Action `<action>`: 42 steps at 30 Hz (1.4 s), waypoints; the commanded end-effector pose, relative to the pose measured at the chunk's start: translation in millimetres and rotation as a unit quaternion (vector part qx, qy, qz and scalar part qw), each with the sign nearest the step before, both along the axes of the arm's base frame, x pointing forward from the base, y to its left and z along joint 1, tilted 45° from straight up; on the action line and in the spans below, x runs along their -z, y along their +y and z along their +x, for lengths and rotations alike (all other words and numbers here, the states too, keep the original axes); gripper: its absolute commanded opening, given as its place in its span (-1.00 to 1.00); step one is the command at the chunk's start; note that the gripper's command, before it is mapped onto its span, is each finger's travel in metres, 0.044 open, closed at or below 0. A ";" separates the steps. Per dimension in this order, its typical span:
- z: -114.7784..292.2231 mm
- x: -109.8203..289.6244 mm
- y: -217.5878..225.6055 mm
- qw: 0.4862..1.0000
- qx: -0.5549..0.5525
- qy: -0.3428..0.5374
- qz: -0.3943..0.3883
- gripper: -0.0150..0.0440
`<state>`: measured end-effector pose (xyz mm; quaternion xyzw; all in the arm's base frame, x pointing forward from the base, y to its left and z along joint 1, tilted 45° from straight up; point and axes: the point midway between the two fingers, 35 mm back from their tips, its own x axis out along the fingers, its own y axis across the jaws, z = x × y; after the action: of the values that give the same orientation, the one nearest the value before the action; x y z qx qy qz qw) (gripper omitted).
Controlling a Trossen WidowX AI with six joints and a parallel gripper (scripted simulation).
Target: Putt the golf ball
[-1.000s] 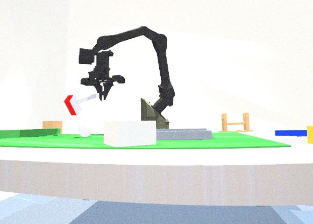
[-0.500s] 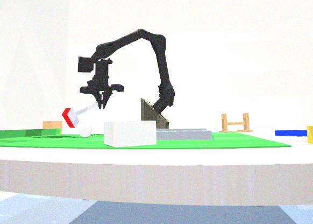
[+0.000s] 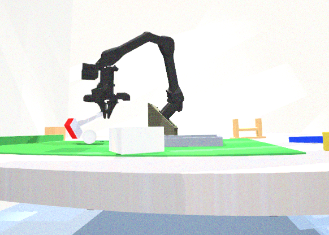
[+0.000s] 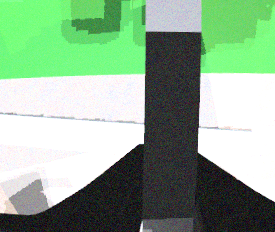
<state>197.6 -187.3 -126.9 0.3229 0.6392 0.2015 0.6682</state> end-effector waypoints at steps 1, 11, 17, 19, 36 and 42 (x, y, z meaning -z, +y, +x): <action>1.7 5.0 5.3 1.000 0.005 -0.002 0.002 -0.49; 1.1 8.2 8.4 1.000 0.000 0.000 0.001 -0.49; 1.1 8.2 8.4 1.000 0.000 0.000 0.001 -0.49; 0.9 9.8 7.0 1.000 0.000 0.000 0.001 -0.49; -2.8 29.0 -8.1 1.000 0.006 0.000 0.003 -0.49; 14.0 -16.6 30.7 1.000 0.006 0.000 0.002 -0.49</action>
<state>198.4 -181.4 -139.2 0.3322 0.6400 0.1953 0.6648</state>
